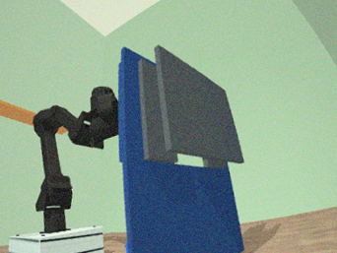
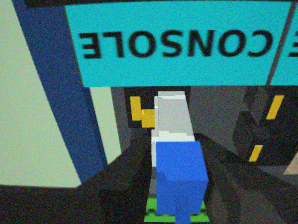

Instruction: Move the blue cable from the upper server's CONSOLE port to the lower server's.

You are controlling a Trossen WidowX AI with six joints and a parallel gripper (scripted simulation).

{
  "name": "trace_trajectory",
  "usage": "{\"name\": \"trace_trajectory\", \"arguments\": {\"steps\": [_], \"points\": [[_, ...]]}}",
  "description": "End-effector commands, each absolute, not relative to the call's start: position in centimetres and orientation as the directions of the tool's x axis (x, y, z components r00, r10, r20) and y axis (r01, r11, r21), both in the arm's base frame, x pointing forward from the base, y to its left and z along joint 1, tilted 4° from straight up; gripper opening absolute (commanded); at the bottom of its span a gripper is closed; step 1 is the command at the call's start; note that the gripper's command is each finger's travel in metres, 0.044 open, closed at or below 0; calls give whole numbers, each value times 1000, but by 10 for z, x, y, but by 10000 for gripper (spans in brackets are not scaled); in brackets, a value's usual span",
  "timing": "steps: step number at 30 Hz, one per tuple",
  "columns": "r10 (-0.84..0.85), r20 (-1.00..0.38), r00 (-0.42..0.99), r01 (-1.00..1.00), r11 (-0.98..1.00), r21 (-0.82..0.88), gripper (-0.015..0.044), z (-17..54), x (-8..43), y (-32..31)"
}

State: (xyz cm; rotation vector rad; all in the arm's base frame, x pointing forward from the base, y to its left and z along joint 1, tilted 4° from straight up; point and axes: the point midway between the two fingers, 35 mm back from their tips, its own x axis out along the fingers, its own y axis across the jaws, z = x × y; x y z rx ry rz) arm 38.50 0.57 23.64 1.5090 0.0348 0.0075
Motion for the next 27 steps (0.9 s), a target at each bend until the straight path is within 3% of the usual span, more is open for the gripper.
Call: {"name": "trace_trajectory", "arguments": {"steps": [1, 27], "points": [[26, -19, 999, 18, 62, 998, 0, 236, 382, 7], [26, -20, 999, 19, 62, 998, 0, 236, 367, 11]]}}
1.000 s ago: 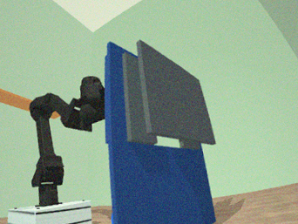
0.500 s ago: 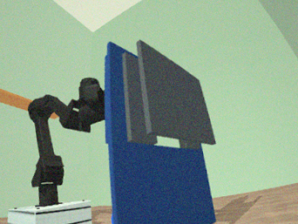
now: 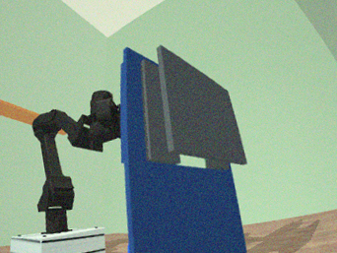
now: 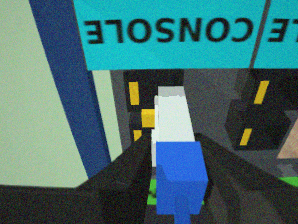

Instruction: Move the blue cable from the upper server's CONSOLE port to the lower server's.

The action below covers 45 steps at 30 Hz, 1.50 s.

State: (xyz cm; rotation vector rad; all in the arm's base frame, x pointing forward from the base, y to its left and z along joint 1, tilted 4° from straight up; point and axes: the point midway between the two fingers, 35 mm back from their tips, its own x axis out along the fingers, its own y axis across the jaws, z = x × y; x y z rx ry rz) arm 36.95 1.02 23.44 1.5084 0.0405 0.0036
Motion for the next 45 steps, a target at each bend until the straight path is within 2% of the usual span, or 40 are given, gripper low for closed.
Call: {"name": "trace_trajectory", "arguments": {"steps": [1, 45], "points": [[26, -20, 999, 19, 62, 998, 0, 236, 366, 11], [26, -23, 999, 21, 61, 998, 0, 235, 339, 20]]}}
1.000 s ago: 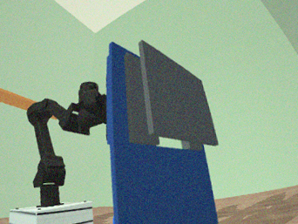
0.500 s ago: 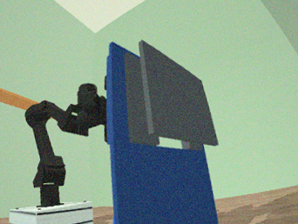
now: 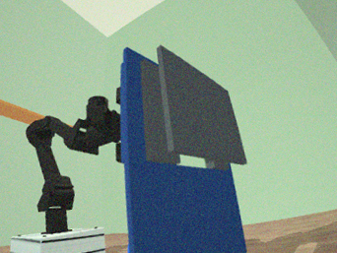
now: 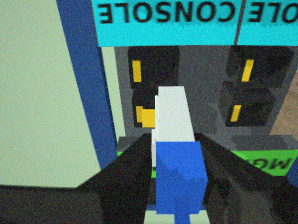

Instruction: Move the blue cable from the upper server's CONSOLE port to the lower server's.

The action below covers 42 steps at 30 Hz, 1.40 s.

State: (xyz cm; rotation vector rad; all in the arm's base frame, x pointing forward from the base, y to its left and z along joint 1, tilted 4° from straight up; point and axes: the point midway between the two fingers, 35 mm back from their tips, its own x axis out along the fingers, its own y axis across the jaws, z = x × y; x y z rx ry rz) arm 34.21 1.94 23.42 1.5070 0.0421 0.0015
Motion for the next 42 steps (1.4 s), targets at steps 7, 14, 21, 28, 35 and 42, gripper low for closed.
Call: {"name": "trace_trajectory", "arguments": {"steps": [7, 14, 21, 28, 35, 42], "points": [[26, -23, 999, 21, 61, 998, 0, 235, 335, 21], [26, -23, 999, 22, 60, 998, 0, 235, 331, 23], [26, -24, 999, 22, 60, 998, 0, 235, 326, 24], [26, -23, 999, 22, 60, 998, 0, 220, 331, 24], [26, -23, 999, 21, 60, 998, 0, 197, 335, 23], [26, -23, 999, 22, 61, 998, 0, 175, 335, 21]]}}
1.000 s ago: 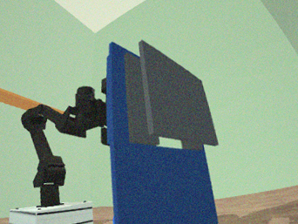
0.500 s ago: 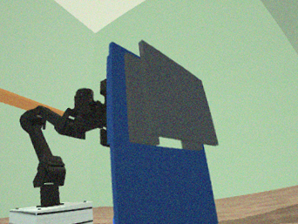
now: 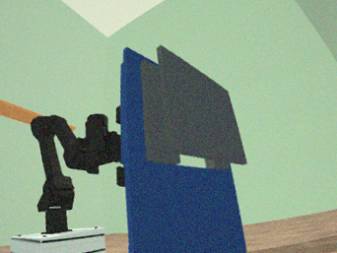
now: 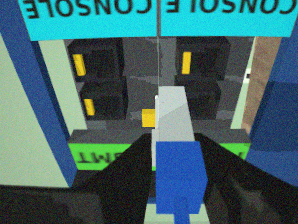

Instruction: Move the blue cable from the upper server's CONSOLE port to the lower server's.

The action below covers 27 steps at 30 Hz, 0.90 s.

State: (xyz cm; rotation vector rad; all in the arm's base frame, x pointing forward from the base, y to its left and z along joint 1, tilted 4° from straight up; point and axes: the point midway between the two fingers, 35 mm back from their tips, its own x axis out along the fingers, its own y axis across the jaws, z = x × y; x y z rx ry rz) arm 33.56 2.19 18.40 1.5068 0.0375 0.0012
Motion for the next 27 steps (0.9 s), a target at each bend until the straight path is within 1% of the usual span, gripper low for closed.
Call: {"name": "trace_trajectory", "arguments": {"steps": [1, 12, 27], "points": [[26, -23, 999, 22, 61, 998, 0, 172, 334, 21], [26, -25, 999, 23, 61, 998, 0, 144, 326, 18], [29, -18, 999, 16, 63, 998, 0, 147, 331, 14]]}}
